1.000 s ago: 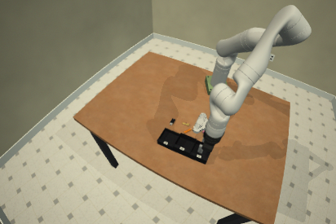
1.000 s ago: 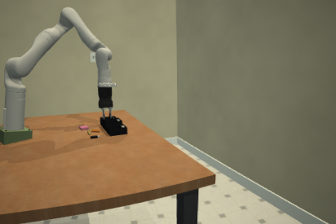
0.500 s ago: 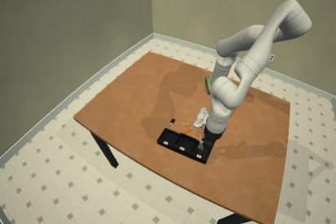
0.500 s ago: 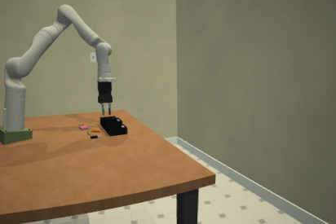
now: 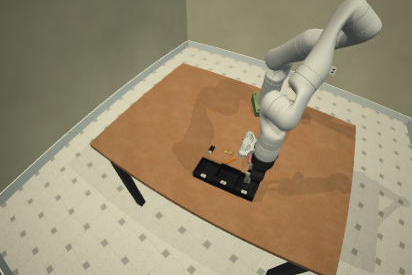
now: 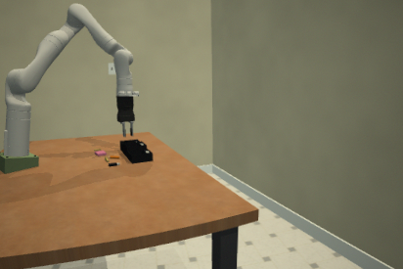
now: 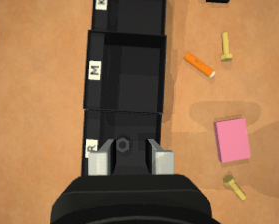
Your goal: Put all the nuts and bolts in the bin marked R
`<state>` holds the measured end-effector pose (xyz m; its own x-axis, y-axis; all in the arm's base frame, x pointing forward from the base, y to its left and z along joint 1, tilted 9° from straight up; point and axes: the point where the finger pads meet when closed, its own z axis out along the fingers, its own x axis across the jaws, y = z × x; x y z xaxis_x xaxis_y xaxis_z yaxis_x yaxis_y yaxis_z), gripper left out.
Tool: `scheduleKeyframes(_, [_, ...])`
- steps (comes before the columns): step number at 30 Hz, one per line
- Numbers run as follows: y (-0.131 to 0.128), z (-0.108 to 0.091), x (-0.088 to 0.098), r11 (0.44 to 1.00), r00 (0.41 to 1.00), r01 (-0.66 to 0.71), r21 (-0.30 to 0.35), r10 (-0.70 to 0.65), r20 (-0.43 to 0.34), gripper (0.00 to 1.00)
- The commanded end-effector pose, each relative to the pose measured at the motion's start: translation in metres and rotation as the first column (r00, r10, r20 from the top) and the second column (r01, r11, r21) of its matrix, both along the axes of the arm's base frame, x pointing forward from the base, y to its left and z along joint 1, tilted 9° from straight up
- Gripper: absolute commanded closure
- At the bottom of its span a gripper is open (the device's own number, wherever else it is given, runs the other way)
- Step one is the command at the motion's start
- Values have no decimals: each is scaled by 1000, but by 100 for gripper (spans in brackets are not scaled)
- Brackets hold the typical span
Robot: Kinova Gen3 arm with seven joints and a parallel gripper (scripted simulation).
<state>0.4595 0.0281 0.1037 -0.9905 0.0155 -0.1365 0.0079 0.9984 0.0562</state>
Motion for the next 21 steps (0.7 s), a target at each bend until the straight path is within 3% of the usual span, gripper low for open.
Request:
scheduleKeyframes(1, [-13, -1, -15, 1000, 1000, -17, 5, 17, 2, 38])
scheduleKeyframes(13, [-83, -12, -86, 1000, 1000, -17, 4, 17, 2, 38])
scheduleKeyframes(15, [-83, -12, -86, 1000, 1000, -17, 4, 17, 2, 38])
scheduleKeyframes(21, [-118, -17, -122, 1000, 1000, -17, 4, 17, 2, 38])
